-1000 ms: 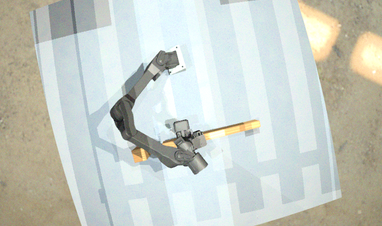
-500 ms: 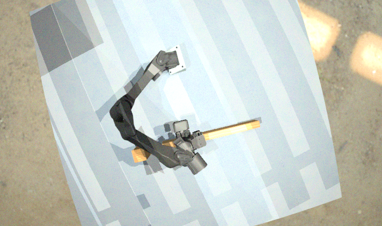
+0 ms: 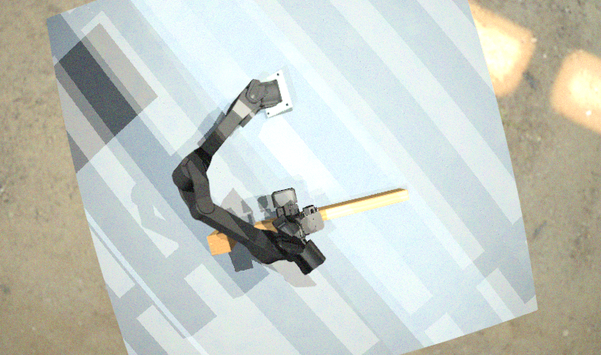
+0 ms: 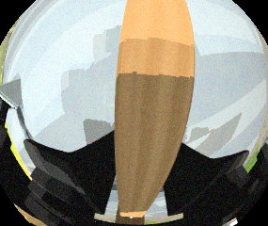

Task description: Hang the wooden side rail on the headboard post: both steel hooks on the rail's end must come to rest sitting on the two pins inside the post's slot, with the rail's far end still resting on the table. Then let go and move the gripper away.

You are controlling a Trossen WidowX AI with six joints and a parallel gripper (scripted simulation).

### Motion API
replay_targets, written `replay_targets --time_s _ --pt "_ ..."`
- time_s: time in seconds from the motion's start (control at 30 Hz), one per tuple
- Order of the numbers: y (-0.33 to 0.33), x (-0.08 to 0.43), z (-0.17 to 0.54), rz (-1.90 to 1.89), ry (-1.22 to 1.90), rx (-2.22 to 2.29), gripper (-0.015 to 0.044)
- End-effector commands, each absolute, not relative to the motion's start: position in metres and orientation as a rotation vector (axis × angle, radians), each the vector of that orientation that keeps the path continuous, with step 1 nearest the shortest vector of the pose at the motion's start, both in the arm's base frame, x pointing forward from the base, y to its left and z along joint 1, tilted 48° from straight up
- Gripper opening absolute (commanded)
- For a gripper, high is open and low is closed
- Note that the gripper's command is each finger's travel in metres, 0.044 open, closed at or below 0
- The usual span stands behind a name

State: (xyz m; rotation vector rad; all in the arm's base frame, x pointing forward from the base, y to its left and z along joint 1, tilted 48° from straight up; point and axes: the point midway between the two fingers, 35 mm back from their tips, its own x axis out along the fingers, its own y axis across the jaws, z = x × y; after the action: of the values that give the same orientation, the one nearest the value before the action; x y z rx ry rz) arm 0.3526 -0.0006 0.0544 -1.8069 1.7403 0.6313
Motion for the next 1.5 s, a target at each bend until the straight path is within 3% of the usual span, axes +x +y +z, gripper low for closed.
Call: replay_targets --time_s 0.0,1.47 --pt "0.0022 0.3544 0.0598 0.624 1.722 -1.816 0.0" --pt "-0.0018 0.3532 0.0627 0.624 1.723 -1.816 0.0"
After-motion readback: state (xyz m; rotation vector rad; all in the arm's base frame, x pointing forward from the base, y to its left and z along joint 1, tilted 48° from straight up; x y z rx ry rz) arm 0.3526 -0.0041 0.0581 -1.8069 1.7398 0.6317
